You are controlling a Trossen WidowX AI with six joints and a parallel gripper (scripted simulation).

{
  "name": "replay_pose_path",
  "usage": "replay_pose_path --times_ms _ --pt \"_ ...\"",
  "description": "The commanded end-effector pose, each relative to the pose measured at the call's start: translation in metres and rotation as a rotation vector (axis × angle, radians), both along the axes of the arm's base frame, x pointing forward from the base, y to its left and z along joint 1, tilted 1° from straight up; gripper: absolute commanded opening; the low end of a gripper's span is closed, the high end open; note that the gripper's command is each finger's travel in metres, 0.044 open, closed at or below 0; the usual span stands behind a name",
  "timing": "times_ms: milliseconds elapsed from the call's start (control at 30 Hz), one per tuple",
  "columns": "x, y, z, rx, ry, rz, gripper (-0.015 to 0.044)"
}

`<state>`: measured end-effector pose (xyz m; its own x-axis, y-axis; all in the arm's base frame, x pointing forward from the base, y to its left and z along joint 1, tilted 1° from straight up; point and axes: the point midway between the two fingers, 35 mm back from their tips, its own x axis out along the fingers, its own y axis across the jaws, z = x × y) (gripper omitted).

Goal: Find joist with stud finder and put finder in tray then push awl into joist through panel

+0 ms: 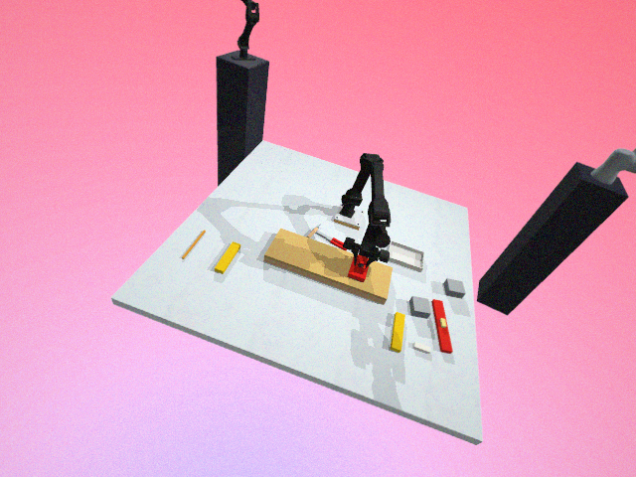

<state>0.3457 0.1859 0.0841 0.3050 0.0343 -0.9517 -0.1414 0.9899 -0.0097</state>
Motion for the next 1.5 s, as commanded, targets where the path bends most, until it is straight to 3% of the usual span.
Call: replay_pose_path --times_ms 0,800,1467 --pt "-0.002 0.014 0.000 0.003 0.002 0.005 0.0000" --pt "-0.012 0.079 0.000 0.010 0.003 0.005 0.0000" --pt "-0.009 0.056 0.000 0.007 0.002 0.005 0.0000"
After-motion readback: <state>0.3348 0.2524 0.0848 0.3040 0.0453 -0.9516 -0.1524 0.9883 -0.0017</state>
